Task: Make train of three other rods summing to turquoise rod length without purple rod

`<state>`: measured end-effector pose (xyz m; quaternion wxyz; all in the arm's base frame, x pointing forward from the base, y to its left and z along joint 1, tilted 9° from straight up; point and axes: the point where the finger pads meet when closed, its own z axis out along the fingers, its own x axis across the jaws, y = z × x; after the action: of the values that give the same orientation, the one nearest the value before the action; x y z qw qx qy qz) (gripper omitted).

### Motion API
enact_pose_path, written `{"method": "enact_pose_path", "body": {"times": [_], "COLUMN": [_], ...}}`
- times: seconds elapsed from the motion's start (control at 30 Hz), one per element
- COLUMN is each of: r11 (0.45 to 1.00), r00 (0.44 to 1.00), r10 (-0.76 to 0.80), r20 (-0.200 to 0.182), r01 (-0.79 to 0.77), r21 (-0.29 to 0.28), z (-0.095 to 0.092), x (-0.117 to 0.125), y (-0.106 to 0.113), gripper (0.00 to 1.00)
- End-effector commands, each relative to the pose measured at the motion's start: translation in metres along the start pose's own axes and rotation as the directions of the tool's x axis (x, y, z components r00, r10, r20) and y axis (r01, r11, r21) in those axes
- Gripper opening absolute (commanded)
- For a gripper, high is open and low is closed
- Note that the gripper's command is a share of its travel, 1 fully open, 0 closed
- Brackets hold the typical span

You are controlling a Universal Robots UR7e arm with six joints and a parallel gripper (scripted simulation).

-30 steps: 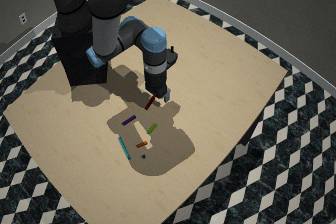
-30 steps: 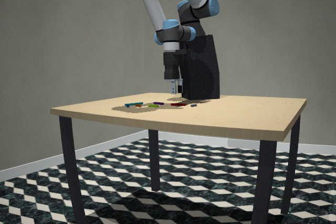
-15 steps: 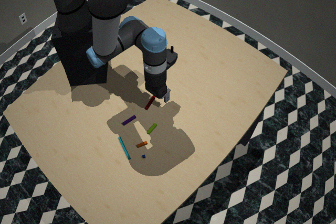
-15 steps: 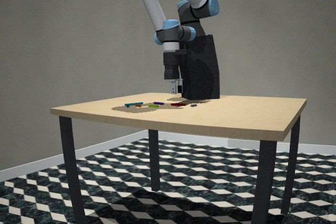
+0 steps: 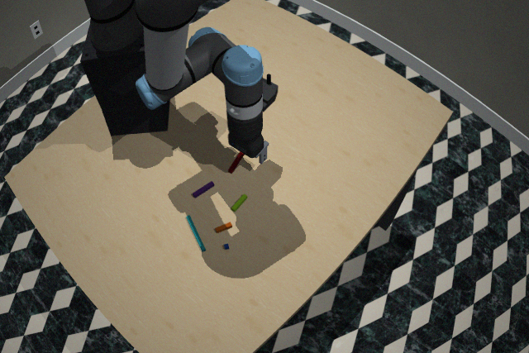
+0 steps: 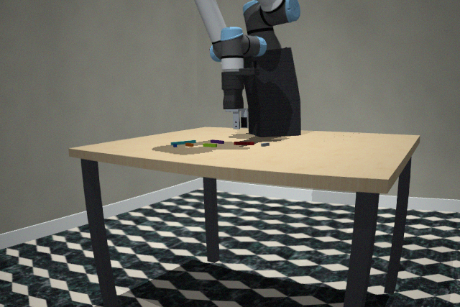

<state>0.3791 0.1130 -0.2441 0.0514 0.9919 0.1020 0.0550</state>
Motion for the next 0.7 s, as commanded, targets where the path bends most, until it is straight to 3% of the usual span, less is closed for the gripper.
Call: {"method": "enact_pose_path", "body": {"times": [0.0, 0.3, 0.67], "r11": [0.997, 0.973, 0.888], "r00": [0.997, 0.973, 0.888], "r10": [-0.083, -0.229, -0.46], "r20": [-0.005, -0.005, -0.004], "r01": [0.083, 0.229, 0.46], "r21": [-0.001, -0.001, -0.002], "z": [0.0, 0.001, 0.002], "x": [0.005, 0.009, 0.015], "y": [0.006, 0.015, 0.031], "gripper": [1.0, 1.0, 1.0]}}
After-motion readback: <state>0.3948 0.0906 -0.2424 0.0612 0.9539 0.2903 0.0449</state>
